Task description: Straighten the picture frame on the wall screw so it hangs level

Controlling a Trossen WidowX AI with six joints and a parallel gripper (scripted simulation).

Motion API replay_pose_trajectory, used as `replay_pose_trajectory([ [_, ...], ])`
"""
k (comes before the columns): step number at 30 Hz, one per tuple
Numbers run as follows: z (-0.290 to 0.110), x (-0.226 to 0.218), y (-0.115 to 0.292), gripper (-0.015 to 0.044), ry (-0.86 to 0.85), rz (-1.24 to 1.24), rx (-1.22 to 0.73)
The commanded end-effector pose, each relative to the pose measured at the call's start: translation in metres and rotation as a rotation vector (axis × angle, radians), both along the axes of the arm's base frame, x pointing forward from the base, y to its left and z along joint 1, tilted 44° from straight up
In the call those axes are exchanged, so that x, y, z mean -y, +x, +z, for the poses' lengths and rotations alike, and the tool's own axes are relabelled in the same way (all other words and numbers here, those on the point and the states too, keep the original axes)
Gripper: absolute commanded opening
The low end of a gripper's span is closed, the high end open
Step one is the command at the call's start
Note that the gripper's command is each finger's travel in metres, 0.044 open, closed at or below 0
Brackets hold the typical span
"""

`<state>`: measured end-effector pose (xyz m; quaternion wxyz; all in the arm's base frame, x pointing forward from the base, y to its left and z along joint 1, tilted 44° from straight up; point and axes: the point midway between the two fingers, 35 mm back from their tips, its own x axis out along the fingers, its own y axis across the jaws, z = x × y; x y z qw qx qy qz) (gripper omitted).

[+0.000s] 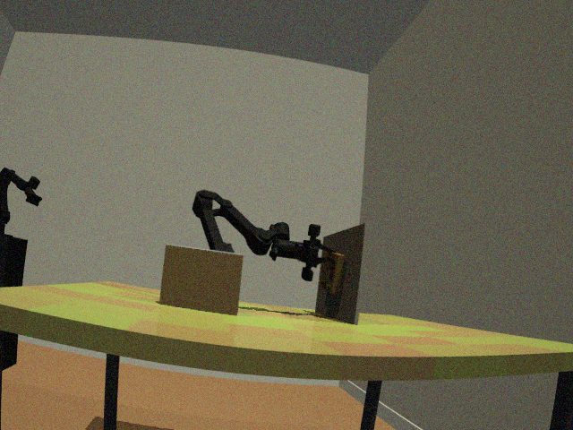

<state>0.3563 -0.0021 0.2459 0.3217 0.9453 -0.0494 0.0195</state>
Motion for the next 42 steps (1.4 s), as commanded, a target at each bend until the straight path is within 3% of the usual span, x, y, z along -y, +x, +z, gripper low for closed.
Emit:
replay_pose_trajectory([
  [1,0.0022,0.0007,-0.0003,0.0,0.006,-0.009,0.008],
  [42,-0.0018,-0.005,0.0006,0.0,-0.003,-0.005,0.005],
])
